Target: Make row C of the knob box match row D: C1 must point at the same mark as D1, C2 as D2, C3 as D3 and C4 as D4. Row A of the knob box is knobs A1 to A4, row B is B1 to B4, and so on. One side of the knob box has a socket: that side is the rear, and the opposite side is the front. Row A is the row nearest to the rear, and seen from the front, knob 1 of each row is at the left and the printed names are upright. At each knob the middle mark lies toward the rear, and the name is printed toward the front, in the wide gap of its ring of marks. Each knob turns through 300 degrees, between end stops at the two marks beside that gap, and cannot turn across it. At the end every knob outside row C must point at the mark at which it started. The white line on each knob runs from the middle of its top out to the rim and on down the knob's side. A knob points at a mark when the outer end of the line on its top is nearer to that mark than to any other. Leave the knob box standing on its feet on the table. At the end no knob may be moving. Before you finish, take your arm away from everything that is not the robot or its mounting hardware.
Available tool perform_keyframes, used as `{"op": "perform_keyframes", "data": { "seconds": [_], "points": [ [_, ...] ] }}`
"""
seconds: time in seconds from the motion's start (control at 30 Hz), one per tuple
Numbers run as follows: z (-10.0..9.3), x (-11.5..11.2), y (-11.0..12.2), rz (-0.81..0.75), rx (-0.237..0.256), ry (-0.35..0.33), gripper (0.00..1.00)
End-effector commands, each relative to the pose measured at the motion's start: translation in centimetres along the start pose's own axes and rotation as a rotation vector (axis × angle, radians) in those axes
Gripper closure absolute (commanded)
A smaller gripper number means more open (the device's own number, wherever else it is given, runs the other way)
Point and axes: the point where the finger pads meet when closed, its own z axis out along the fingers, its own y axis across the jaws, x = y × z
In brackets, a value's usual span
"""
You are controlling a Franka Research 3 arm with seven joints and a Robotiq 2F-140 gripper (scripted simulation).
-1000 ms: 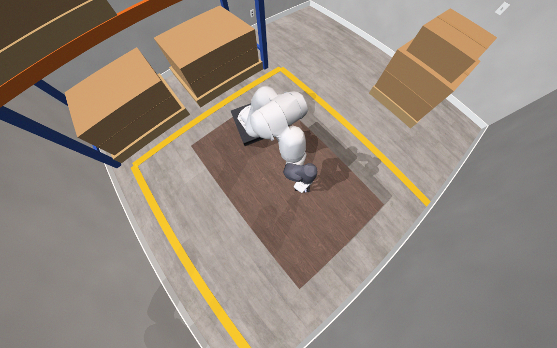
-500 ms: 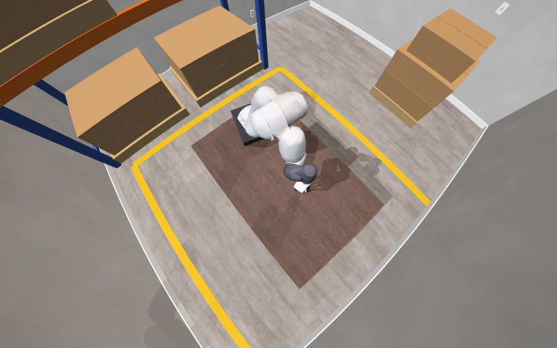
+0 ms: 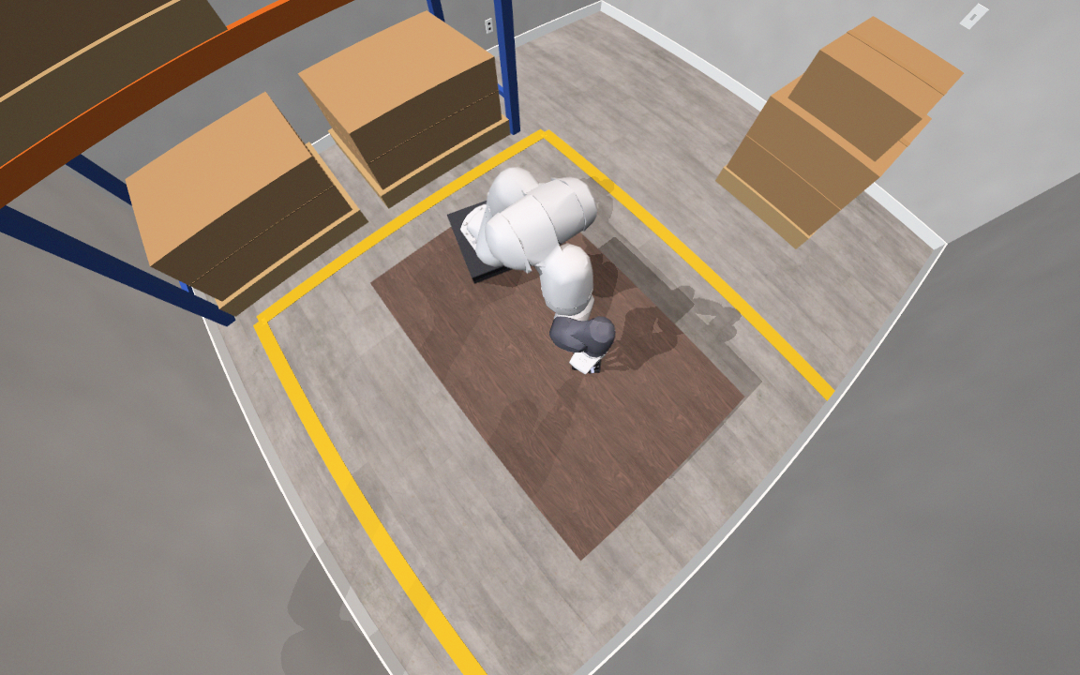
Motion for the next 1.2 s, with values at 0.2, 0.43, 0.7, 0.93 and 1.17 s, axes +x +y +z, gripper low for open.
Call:
{"op": "perform_keyframes", "data": {
  "seconds": [0.2,0.43,0.7,0.93,1.17],
  "points": [
    [0.03,0.11,-0.2,0.002,0.002,0.0,0.95],
    [0.03,0.11,-0.2,0.002,0.002,0.0,0.95],
    [0.03,0.11,-0.2,-0.015,0.002,0.0,0.95],
    [0.03,0.11,-0.2,-0.055,0.002,0.0,0.95],
    [0.03,0.11,-0.19,-0.159,0.002,0.0,0.95]
  ]
}}
